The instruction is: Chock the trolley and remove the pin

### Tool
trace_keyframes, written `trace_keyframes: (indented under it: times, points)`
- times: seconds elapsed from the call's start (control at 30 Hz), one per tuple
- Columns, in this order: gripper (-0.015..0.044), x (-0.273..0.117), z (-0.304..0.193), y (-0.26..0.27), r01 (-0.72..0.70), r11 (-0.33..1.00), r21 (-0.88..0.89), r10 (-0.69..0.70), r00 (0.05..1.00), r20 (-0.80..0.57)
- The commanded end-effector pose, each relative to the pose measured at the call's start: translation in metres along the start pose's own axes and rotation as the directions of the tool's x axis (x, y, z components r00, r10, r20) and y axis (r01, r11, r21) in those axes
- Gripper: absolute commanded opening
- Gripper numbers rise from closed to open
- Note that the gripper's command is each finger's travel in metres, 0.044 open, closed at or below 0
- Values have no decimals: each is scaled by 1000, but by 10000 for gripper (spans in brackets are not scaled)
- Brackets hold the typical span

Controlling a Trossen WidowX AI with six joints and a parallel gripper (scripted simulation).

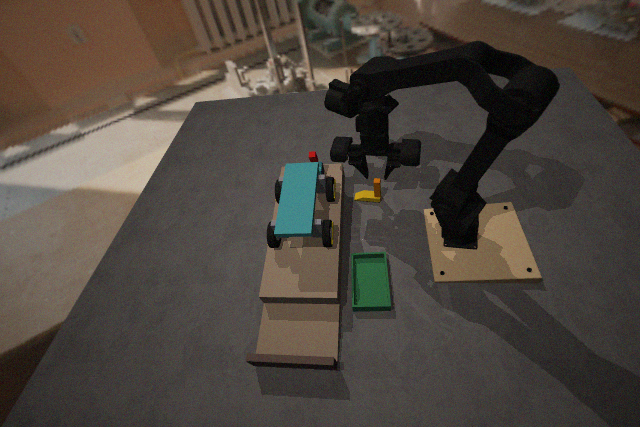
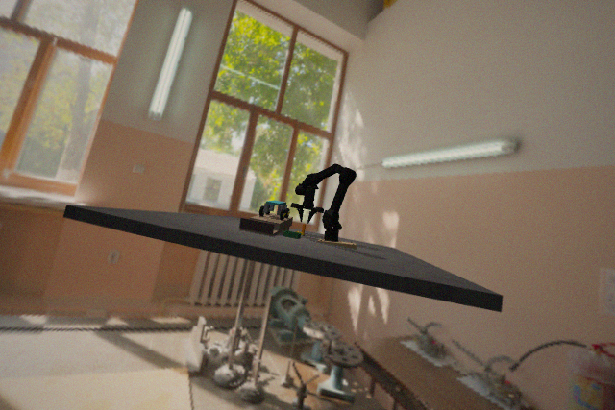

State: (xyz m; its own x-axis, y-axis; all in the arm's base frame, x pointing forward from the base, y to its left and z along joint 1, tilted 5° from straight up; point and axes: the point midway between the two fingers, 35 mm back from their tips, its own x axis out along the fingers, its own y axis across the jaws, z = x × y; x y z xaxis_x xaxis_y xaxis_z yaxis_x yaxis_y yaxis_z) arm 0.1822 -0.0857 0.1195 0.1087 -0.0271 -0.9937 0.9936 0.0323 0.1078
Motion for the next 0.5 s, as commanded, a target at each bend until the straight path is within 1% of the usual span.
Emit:
trace_keyframes:
  times: [0.0, 0.3, 0.47]
  points:
    - [190, 7, -1, 0, 6, 1000, 1, -6, 1000, -7]
    - [190, 21, -1, -1, 6, 1000, 1, -6, 1000, -7]
    - [190, 22, -1, -1, 6, 1000, 1, -6, 1000, -7]
